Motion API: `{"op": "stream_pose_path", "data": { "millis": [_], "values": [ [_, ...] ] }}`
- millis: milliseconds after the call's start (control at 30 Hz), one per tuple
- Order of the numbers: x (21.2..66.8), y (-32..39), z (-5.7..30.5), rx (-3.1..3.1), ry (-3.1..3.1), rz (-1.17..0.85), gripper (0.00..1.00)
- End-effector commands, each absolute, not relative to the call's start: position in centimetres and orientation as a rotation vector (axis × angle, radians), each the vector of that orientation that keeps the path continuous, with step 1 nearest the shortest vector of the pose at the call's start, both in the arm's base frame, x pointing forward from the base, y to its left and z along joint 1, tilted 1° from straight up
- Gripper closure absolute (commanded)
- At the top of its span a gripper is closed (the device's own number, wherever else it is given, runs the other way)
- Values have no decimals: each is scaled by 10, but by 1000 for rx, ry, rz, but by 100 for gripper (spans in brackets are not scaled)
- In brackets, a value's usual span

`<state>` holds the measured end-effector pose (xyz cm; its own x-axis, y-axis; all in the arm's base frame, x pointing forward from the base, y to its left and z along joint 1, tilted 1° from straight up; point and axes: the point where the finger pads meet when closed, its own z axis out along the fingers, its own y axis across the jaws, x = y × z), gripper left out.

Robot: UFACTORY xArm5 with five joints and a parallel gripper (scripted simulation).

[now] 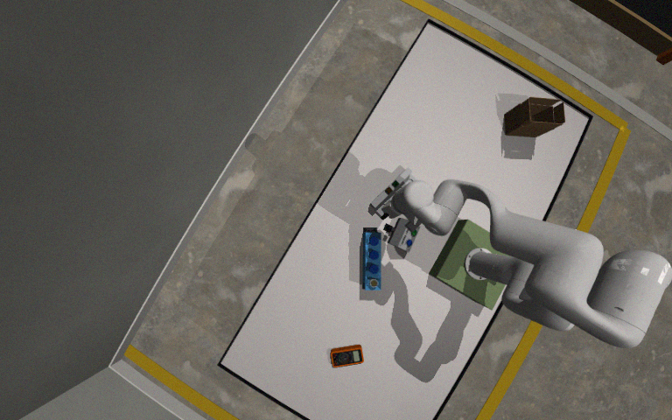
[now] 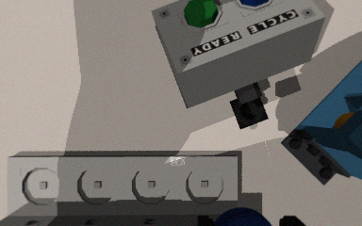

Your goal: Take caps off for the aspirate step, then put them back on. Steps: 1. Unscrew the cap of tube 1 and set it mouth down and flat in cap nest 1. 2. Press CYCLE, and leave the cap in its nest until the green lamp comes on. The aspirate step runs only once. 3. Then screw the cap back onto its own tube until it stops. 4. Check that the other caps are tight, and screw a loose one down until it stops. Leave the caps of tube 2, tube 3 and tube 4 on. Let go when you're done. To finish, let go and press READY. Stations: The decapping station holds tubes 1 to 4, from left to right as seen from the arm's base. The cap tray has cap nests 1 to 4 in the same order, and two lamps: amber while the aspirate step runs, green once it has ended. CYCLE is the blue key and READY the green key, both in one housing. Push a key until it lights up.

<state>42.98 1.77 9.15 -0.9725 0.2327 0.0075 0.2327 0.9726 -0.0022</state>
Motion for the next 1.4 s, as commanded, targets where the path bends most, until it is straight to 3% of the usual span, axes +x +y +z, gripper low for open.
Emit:
{"op": "stream_pose_path", "data": {
  "millis": [0, 367, 1167, 1367],
  "values": [
    [435, 10, 92, -364, -3117, 21, 100],
    [435, 10, 77, -364, -3117, 21, 100],
    [436, 9, -33, -364, -3117, 21, 100],
    [436, 9, -36, -364, -3117, 21, 100]
  ]
}}
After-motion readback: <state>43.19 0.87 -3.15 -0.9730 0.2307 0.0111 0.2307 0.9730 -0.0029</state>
